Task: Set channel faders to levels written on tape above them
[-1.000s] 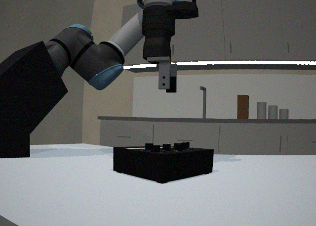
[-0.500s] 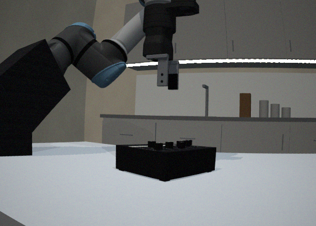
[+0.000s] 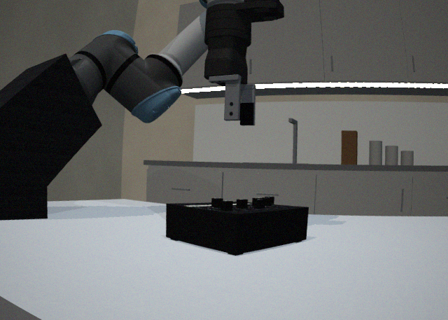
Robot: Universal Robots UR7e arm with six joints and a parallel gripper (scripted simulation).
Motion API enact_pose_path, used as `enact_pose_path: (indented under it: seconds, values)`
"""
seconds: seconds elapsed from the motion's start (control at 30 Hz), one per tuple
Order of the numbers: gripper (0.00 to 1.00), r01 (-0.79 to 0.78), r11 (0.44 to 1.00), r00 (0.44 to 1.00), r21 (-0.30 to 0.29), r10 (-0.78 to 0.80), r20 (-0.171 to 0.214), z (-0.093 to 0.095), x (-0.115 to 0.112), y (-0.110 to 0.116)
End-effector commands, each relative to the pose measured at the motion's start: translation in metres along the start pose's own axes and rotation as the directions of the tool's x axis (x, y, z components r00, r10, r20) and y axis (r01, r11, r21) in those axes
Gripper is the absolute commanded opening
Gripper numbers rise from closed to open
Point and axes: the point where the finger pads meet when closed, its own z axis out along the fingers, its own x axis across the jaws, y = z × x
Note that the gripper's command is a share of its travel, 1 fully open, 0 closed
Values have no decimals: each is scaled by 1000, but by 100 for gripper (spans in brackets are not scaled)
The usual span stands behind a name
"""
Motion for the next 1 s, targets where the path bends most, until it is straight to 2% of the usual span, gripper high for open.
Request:
enact_pose_path:
  seconds: [0.0, 0.6, 0.97]
  values:
    - [100, 1, 1000, 1000, 1, -1, -1, 0, 0, 0]
    - [100, 90, 996, 996, 1, -90, -1, 2, -1, -1]
    - [100, 310, 951, 951, 1, -310, -2, 8, -2, -2]
